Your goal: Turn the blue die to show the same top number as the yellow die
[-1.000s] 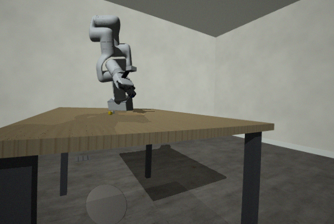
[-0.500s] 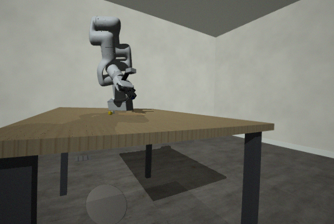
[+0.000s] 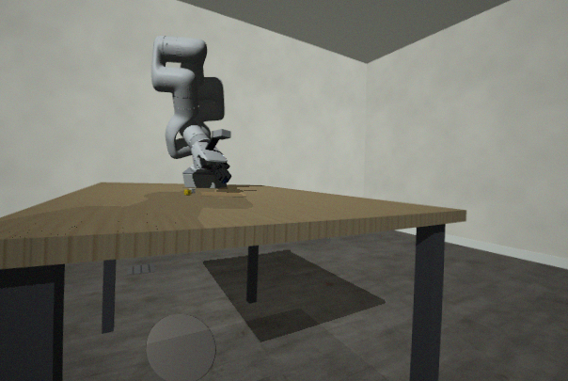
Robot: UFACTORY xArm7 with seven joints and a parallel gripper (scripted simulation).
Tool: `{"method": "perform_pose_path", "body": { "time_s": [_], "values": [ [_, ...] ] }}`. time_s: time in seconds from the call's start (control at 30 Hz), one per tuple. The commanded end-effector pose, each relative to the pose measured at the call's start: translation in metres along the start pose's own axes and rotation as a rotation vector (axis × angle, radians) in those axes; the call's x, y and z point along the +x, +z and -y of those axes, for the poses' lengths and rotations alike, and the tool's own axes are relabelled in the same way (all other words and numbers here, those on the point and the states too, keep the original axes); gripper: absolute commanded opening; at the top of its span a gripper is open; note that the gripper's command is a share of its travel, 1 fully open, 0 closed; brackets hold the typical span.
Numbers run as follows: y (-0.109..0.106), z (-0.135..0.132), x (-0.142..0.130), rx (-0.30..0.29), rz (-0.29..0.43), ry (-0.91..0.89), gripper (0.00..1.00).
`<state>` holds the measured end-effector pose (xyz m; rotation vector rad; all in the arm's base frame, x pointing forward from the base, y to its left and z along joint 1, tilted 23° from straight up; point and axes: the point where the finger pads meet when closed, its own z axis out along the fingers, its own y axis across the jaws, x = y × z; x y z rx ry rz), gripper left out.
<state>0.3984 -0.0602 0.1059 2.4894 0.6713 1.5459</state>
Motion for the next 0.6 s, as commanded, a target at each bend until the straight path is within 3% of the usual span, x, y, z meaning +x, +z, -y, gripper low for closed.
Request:
{"method": "perform_pose_path", "body": {
  "time_s": [0.0,0.57],
  "values": [
    [0.007,-0.0007,-0.0062,-0.004,-0.008,-0.001,0.11],
    [0.0151,-0.0007,-0.0157,-0.004,-0.008,-0.001,0.11]
  ]
}}
